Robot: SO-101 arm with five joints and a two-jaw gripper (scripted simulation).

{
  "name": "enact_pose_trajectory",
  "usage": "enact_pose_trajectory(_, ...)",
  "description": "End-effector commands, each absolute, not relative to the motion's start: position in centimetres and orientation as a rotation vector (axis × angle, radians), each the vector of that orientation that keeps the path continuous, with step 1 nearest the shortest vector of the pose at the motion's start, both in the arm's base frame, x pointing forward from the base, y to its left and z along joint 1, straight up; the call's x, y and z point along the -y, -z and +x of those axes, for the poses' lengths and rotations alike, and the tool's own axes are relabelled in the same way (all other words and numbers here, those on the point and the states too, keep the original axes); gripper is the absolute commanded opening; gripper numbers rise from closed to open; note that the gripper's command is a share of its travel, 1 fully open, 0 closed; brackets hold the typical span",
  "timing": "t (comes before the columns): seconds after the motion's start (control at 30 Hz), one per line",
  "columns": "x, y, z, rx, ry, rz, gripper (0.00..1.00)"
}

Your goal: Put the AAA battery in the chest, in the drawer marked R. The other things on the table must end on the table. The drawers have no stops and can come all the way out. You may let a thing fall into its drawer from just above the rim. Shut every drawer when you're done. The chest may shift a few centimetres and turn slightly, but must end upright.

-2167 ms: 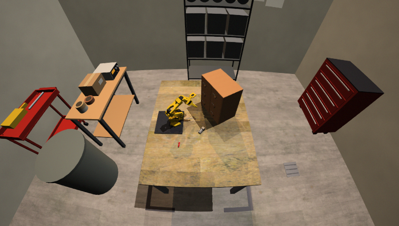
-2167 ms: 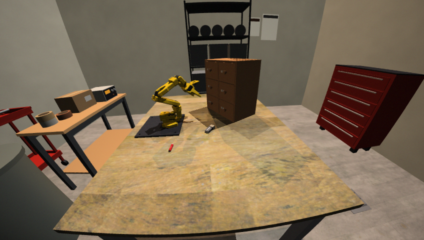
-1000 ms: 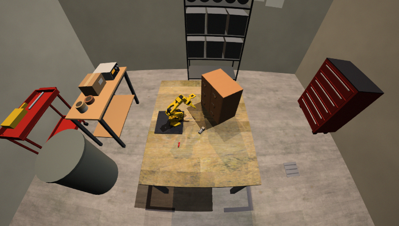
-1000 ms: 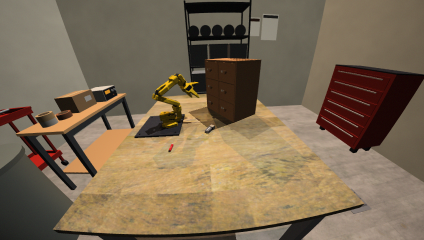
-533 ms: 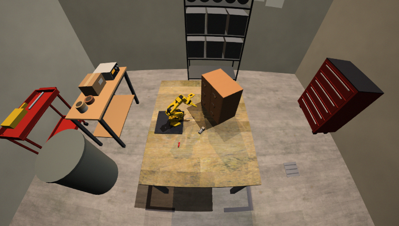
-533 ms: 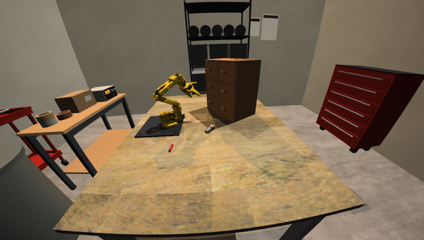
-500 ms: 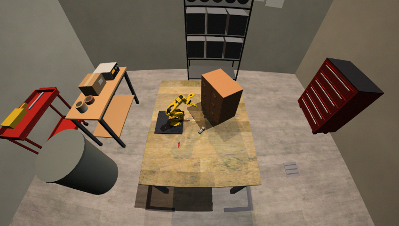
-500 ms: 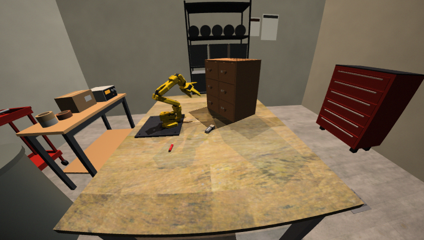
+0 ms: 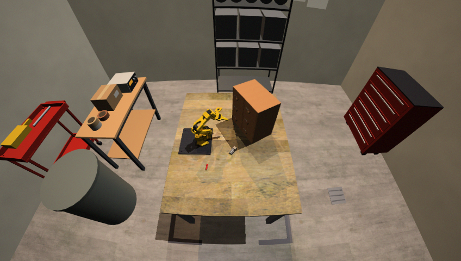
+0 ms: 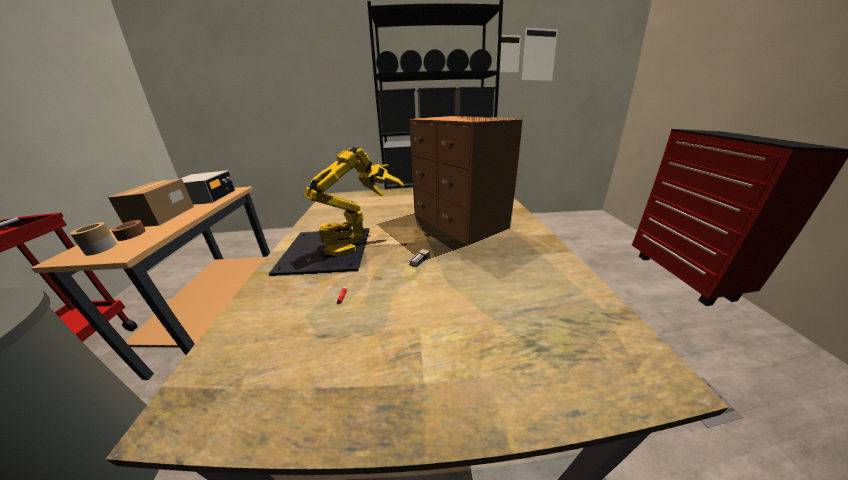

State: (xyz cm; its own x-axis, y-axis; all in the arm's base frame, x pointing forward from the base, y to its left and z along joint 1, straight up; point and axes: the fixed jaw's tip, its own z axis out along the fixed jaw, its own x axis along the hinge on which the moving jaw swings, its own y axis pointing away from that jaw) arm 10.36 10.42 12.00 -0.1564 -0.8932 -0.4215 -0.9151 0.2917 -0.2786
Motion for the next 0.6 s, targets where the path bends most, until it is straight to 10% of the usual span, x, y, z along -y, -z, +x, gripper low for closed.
enact_pose_trajectory(0.0, -10.41, -12.0, 10.22, -1.974, -0.026, -1.722, 0.5)
enact_pose_trajectory(0.57, -10.27, -11.91, 10.13, -1.617, 0.097, -2.066, 0.5)
